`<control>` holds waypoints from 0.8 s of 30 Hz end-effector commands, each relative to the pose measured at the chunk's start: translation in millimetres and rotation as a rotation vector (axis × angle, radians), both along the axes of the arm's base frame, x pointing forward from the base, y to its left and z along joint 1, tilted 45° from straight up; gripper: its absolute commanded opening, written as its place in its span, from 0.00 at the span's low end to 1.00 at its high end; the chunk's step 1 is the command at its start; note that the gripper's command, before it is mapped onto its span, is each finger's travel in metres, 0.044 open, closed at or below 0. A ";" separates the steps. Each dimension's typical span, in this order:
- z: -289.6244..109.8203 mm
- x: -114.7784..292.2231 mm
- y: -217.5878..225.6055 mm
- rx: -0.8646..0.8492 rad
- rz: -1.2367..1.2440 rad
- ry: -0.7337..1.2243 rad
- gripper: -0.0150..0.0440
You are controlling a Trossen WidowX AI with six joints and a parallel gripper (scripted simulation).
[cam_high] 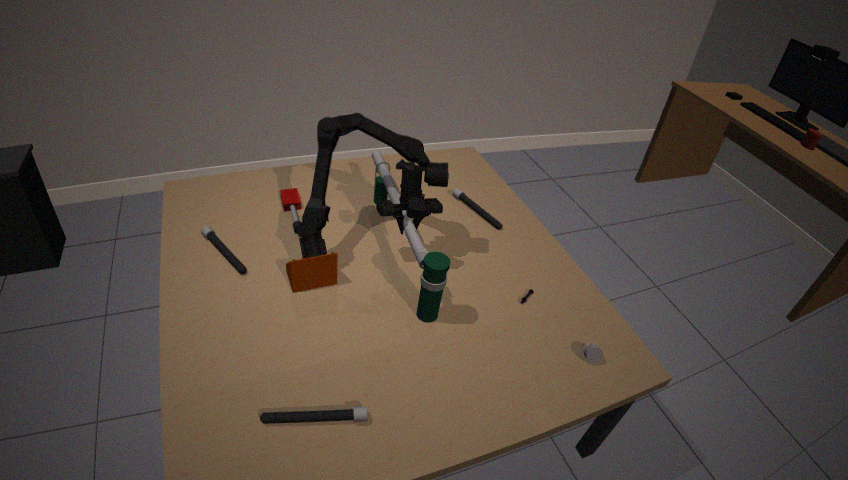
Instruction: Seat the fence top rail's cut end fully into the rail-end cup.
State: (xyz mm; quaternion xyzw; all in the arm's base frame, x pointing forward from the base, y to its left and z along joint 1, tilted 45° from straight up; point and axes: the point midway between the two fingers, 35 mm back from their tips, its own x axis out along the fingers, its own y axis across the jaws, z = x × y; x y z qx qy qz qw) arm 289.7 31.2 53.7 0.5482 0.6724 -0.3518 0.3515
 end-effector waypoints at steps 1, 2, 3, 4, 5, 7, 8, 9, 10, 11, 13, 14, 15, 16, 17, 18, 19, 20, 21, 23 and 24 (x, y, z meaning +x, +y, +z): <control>-1.7 1.3 -7.5 -0.019 -0.004 -0.009 0.25; -1.7 1.3 -7.5 -0.019 -0.004 -0.009 0.25; -1.3 1.0 -5.7 -0.014 -0.003 -0.007 0.25; -0.9 0.7 -3.8 -0.009 -0.002 -0.005 0.25; -0.4 0.3 -1.9 -0.005 -0.001 -0.002 0.25; 0.0 0.0 0.0 0.000 0.000 0.000 0.25; 0.0 0.0 0.0 0.000 0.000 0.000 0.25; 0.0 0.0 0.0 0.000 0.000 0.000 0.25; 0.0 0.0 0.0 0.000 0.000 0.000 0.25; 0.0 0.0 0.0 0.000 0.000 0.000 0.25; 0.0 0.0 -0.1 0.000 0.000 0.000 0.25; 0.0 0.1 -0.1 0.000 0.000 0.000 0.25; 0.0 0.1 -0.2 0.000 0.000 0.000 0.25; -0.1 0.1 -0.3 0.000 0.000 0.000 0.25; -0.1 0.2 -0.4 -0.001 0.000 0.000 0.25; -0.1 0.2 -0.5 -0.001 0.000 -0.001 0.25; -0.1 0.3 -0.6 -0.001 0.001 -0.001 0.25; -0.2 0.4 -0.7 -0.001 0.001 -0.001 0.25; -0.2 0.4 -0.8 -0.001 0.001 -0.001 0.25; -0.2 0.5 -1.0 -0.002 0.001 -0.001 0.25; -0.3 0.6 -1.2 -0.002 0.001 -0.001 0.25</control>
